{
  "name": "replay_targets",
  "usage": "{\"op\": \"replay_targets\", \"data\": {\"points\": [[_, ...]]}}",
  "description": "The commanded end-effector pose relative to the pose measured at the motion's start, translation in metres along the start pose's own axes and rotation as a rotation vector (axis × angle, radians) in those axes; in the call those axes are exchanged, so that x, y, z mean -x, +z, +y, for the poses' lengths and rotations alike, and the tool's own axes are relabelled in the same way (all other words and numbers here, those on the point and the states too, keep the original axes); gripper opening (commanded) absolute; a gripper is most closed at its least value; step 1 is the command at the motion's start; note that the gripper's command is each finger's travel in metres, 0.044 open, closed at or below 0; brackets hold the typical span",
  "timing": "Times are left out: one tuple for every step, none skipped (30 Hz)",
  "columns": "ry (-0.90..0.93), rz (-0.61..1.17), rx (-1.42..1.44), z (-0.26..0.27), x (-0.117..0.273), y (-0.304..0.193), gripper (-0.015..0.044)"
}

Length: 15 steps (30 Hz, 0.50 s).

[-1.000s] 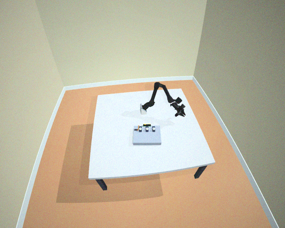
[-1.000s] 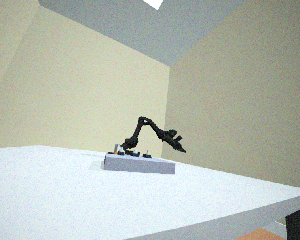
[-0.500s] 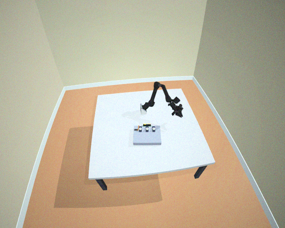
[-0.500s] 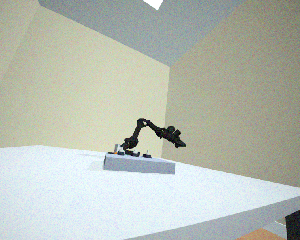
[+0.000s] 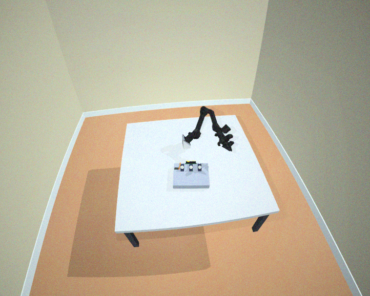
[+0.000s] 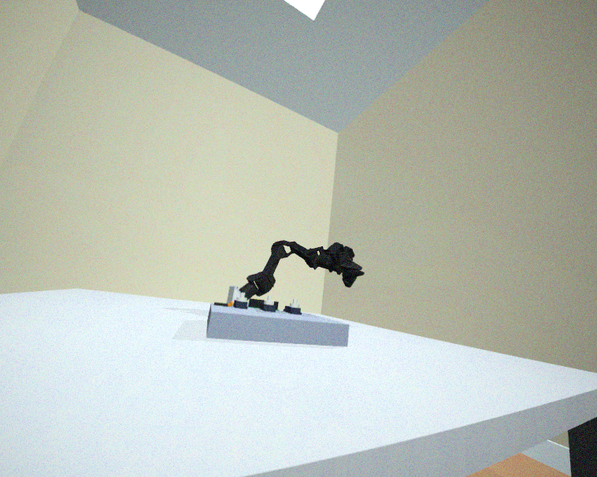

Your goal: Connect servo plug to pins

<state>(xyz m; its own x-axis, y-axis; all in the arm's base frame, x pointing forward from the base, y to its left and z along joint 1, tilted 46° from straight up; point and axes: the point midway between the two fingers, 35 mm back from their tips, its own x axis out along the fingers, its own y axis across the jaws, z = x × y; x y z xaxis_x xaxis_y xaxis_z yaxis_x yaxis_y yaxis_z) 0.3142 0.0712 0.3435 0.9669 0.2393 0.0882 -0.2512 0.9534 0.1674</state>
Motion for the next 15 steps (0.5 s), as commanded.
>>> {"op": "replay_targets", "data": {"points": [[-0.072,0.001,0.055,-0.021,0.004,-0.002,0.0115],[-0.092,0.0,0.071,-0.027,0.005,-0.002,0.0115],[-0.111,-0.001,0.085,-0.032,0.006,-0.002,0.0115],[-0.131,-0.001,0.101,-0.038,0.008,-0.002,0.0115],[-0.15,-0.001,0.116,-0.044,0.01,-0.002,0.0115],[-0.171,-0.001,0.131,-0.05,0.011,-0.002,0.0115],[-0.19,0.0,0.146,-0.055,0.013,-0.001,0.0115],[-0.211,0.0,0.162,-0.061,0.015,-0.001,0.0115],[-0.231,0.005,0.175,-0.067,0.017,-0.002,0.0115],[-0.244,0.019,0.175,-0.072,0.016,-0.004,0.0115],[-0.246,0.035,0.166,-0.074,0.013,-0.006,0.0115],[-0.25,0.054,0.154,-0.077,0.011,-0.01,0.0115],[-0.254,0.075,0.141,-0.08,0.008,-0.013,0.0115],[-0.258,0.097,0.127,-0.083,0.005,-0.017,0.0115],[-0.263,0.118,0.113,-0.087,0.003,-0.021,0.0115]]}}
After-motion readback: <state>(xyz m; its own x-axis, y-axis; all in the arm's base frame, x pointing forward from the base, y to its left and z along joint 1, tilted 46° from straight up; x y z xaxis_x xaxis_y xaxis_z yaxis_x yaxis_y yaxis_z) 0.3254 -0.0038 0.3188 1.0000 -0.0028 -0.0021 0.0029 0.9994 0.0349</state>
